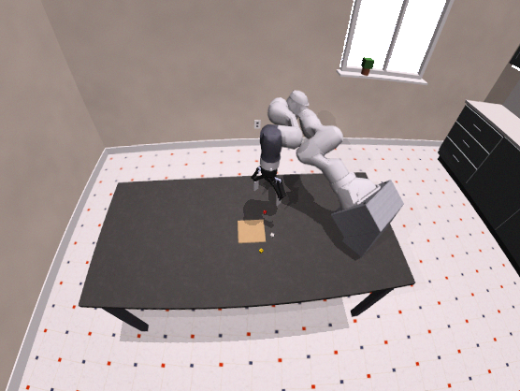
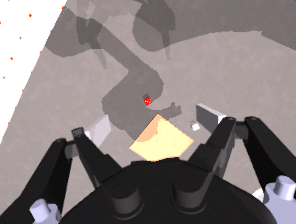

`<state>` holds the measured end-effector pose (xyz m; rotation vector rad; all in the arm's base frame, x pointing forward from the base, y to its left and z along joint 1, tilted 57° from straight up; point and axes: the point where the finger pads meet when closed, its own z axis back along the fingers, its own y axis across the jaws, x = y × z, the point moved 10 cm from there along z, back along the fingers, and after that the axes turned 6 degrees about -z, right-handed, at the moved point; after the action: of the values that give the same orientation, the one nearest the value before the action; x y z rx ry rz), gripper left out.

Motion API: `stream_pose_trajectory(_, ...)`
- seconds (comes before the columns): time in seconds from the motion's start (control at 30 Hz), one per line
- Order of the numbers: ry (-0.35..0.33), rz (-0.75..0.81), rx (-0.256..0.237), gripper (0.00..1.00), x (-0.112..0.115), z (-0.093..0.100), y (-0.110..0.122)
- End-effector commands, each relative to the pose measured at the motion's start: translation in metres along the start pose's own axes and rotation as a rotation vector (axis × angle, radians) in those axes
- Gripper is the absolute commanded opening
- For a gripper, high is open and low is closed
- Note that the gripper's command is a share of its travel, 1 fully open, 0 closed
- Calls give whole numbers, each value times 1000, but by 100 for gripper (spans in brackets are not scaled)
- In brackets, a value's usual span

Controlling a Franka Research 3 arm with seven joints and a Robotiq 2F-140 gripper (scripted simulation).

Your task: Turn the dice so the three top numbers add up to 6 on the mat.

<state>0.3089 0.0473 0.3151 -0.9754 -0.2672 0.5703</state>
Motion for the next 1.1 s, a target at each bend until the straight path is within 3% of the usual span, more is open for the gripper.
stream_pose_trajectory(0.0,3,8,-3,100,-1,-1,-1)
stream_pose_trajectory(0.37,3,8,-3,100,-1,-5,-1)
stream_pose_trajectory(0.5,3,8,-3,100,-1,-24,-1)
stream_pose_trajectory(0.73,3,8,-3,100,-2,-75,-2)
stream_pose_trajectory(1.07,3,8,-3,100,-3,-100,-2)
